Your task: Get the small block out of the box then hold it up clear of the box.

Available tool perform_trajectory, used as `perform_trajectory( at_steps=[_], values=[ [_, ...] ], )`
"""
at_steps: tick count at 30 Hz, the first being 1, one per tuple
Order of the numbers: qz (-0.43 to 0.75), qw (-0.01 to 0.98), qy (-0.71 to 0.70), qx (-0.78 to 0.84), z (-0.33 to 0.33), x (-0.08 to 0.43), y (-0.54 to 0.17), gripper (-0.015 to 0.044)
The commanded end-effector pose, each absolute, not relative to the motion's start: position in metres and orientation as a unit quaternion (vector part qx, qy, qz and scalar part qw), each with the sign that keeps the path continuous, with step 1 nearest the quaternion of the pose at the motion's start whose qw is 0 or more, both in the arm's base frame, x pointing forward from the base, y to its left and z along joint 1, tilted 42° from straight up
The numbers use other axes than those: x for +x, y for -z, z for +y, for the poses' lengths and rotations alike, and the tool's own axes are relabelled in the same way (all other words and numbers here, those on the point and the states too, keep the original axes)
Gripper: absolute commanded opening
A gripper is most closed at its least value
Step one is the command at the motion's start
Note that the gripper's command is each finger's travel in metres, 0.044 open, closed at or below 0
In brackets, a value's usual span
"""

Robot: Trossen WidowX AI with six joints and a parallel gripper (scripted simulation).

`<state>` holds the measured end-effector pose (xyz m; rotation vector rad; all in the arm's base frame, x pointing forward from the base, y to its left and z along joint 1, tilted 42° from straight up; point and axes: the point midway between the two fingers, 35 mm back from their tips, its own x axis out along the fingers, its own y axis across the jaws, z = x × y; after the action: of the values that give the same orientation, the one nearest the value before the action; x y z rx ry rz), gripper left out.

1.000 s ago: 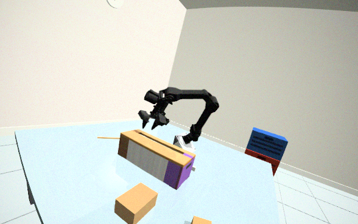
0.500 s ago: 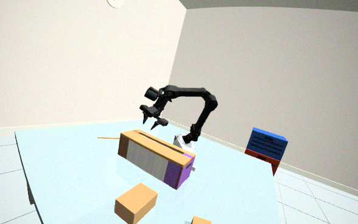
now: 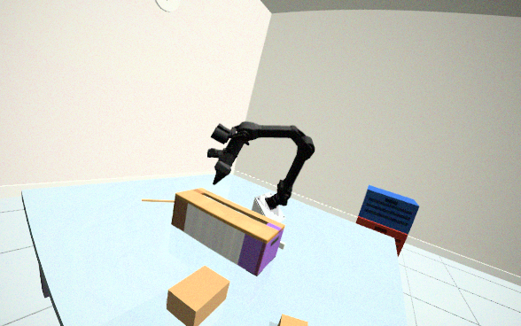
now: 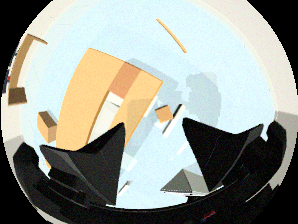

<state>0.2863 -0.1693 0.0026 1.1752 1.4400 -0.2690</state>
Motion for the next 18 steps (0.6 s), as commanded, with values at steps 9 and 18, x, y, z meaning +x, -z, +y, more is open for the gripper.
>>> perform_trajectory(
  at_steps=[9,18],
  values=[
    [0.384,0.015,0.442,0.811,-0.1760,0.2722,0.0098,0.0285],
    [0.235,-0.254,0.510,0.787,-0.1810,0.2685,0.0099,0.0285]
  ],
)
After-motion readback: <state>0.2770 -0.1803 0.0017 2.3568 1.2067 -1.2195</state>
